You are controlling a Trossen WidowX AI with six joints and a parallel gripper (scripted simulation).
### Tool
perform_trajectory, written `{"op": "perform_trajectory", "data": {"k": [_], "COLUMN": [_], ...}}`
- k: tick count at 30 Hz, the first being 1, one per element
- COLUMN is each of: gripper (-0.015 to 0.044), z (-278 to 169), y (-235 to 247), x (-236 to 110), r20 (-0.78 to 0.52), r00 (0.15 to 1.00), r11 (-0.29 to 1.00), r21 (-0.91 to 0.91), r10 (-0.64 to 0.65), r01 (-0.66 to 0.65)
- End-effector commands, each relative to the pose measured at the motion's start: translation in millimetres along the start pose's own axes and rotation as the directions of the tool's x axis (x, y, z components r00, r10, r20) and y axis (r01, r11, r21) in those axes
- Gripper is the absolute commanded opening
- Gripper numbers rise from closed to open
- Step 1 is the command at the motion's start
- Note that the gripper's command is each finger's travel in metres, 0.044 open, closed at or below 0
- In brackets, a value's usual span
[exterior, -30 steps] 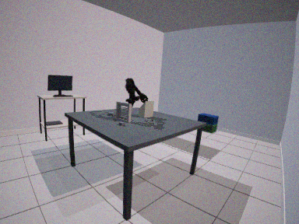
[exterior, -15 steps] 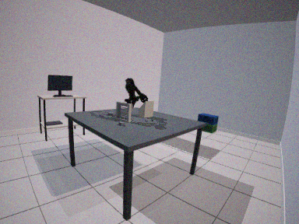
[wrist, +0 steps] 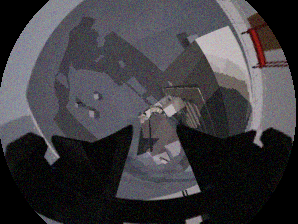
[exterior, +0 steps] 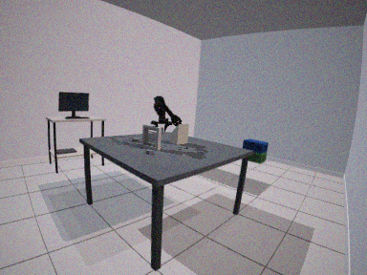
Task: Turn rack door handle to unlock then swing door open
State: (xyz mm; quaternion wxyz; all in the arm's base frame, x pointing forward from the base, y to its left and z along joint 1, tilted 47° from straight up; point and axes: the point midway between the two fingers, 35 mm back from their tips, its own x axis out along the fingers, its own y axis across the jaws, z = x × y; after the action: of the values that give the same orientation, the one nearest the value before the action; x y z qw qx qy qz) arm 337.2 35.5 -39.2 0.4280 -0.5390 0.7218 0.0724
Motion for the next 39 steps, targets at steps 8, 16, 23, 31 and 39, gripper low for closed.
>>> {"op": "perform_trajectory", "data": {"k": [8, 16, 23, 31, 39], "gripper": [0.0287, 0.0287, 0.0287, 0.0287, 0.0287], "z": [-0.3, -0.3, -0.3, -0.3, -0.3], "y": [-0.8, -0.8, -0.8, -0.8, -0.8], "x": [0.8, 0.8, 0.8, 0.8, 0.8], "r20": [-0.001, -0.001, -0.002, -0.002, -0.002], "r00": [1.000, 1.000, 1.000, 1.000, 1.000], "r11": [0.856, 0.590, 0.281, -0.112, -0.487], "r21": [0.517, 0.807, 0.960, 0.994, 0.874], "r10": [-0.003, -0.003, -0.003, -0.003, -0.003], "r01": [0.003, 0.003, 0.002, 0.001, 0.000]}}
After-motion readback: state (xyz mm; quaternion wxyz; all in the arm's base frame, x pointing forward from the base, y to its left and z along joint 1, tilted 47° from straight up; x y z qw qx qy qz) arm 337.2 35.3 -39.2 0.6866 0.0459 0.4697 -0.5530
